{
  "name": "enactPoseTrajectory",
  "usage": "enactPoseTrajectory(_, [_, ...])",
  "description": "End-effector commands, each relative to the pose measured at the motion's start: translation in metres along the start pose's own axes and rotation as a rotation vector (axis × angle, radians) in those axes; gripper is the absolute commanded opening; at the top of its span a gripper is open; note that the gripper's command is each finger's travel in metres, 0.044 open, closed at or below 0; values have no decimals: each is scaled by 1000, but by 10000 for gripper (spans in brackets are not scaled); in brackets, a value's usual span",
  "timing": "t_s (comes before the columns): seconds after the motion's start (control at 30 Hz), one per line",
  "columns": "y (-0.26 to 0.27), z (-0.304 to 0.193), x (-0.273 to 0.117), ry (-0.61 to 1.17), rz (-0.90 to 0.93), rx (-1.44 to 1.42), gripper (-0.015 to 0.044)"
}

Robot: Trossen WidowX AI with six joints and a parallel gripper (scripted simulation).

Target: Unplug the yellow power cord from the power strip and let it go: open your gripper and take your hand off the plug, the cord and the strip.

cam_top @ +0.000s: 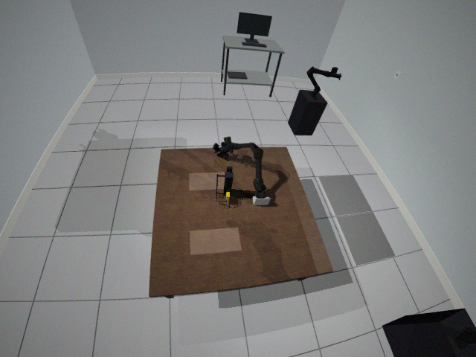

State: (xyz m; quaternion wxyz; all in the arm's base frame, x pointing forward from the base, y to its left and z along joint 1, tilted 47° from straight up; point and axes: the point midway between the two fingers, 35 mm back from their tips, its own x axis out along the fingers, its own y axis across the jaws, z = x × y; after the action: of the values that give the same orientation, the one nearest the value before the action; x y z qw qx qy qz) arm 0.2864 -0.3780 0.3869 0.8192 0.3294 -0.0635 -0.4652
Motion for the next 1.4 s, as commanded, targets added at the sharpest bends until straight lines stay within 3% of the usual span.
enactPoseTrajectory(0.0, [21, -43, 4, 92, 19, -115, 160])
enactPoseTrajectory(0.33, [67, -151, -5, 303, 103, -417, 160])
enactPoseTrajectory(0.73, [104, -272, -45, 515, 234, -818, 160])
enactPoseTrajectory(1.37, [129, -459, -191, 738, 621, -1583, 160])
